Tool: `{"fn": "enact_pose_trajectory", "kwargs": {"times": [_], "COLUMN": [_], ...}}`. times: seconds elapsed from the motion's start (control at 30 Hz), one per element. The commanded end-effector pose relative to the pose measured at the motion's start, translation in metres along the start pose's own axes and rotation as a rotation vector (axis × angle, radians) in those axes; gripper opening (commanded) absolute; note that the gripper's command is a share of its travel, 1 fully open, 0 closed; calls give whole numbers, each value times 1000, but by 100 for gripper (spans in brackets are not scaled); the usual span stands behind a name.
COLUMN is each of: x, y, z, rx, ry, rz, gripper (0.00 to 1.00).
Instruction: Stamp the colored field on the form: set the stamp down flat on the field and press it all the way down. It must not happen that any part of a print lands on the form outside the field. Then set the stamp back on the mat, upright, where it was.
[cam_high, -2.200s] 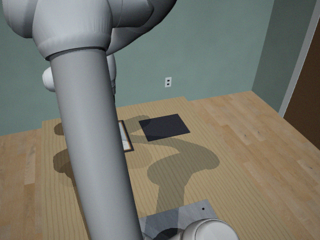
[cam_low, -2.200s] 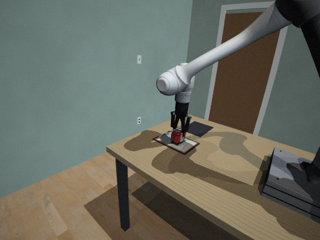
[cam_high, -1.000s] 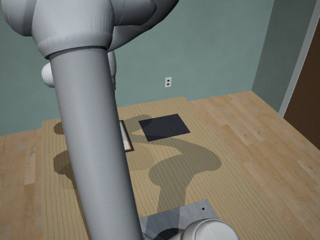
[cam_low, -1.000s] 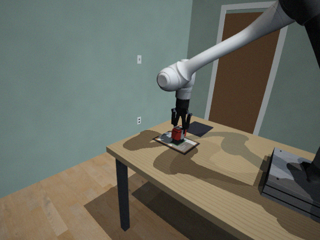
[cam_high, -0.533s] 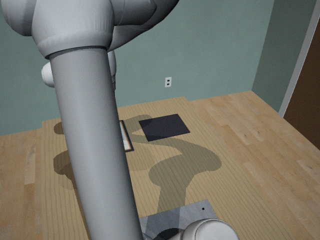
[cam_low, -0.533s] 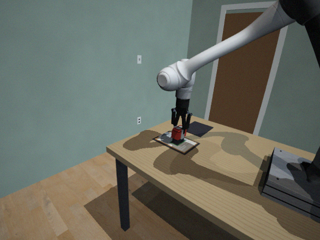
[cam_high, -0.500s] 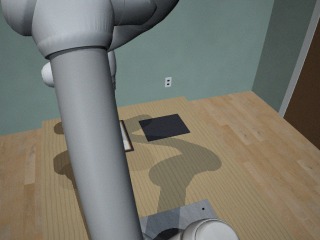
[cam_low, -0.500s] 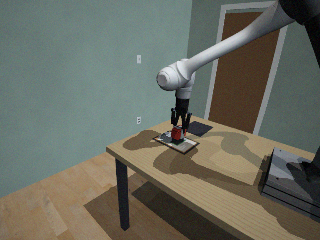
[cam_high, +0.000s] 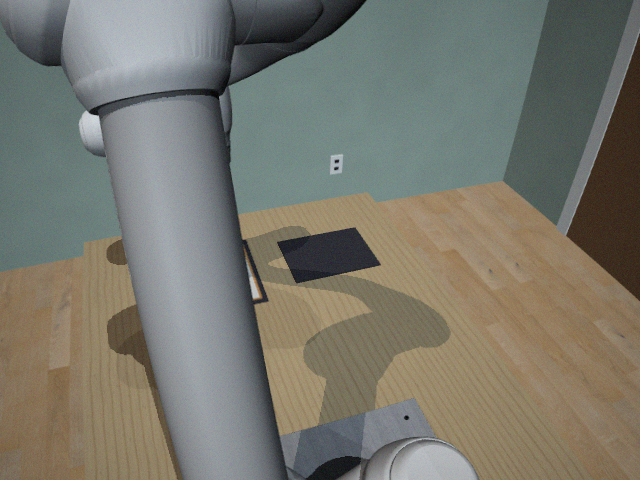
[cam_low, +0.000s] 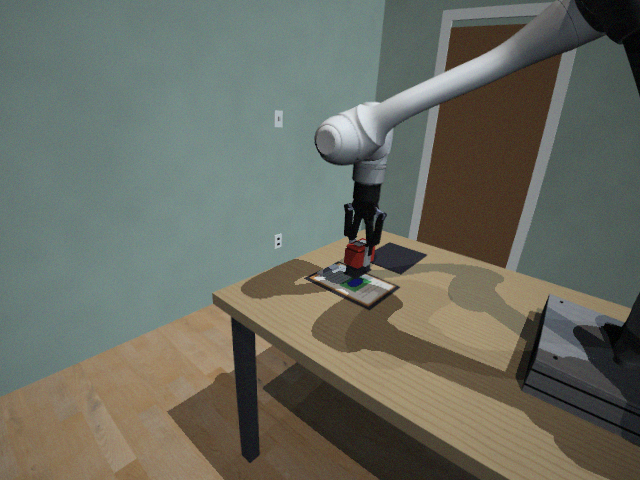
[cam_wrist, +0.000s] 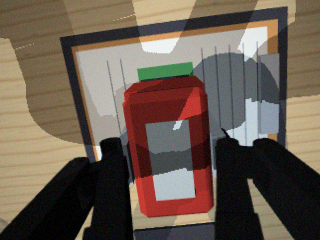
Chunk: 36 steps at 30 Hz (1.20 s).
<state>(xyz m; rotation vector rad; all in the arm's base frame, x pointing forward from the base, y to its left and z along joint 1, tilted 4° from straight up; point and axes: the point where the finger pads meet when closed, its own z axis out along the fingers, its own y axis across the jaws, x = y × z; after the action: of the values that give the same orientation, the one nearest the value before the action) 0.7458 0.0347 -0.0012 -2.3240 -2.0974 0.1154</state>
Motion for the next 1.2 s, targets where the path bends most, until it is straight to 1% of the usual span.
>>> {"fn": "enact_pose_trajectory", "kwargs": {"times": [0.0, 0.1, 0.13, 0.17, 0.2, 0.23, 0.43, 0.5, 0.53, 0.57, 0.63, 0.67, 0.83, 1.0, 1.17], "x": [2, 1, -6, -21, -46, -78, -182, -182, -225, -237, -273, -281, -283, -297, -299], "y": [0, 1, 2, 6, 11, 17, 16, 16, 16, 17, 18, 19, 19, 20, 20], "z": [-3, -3, -3, -4, -4, -4, -2, -2, -2, -2, -4, -4, -4, -2, -2], "rx": [0, 0, 0, -1, -1, -1, 0, 0, 0, 0, 0, 0, 0, 0, 0], "ry": [2, 2, 2, 2, 2, 2, 2, 2, 2, 2, 2, 2, 2, 2, 2], "rz": [-7, -7, -8, -10, -14, -18, -42, -42, -43, -43, -43, -43, -43, -43, -43], "gripper": [20, 20, 20, 20, 20, 20, 20, 20, 20, 20, 20, 20, 20, 20, 20]}}
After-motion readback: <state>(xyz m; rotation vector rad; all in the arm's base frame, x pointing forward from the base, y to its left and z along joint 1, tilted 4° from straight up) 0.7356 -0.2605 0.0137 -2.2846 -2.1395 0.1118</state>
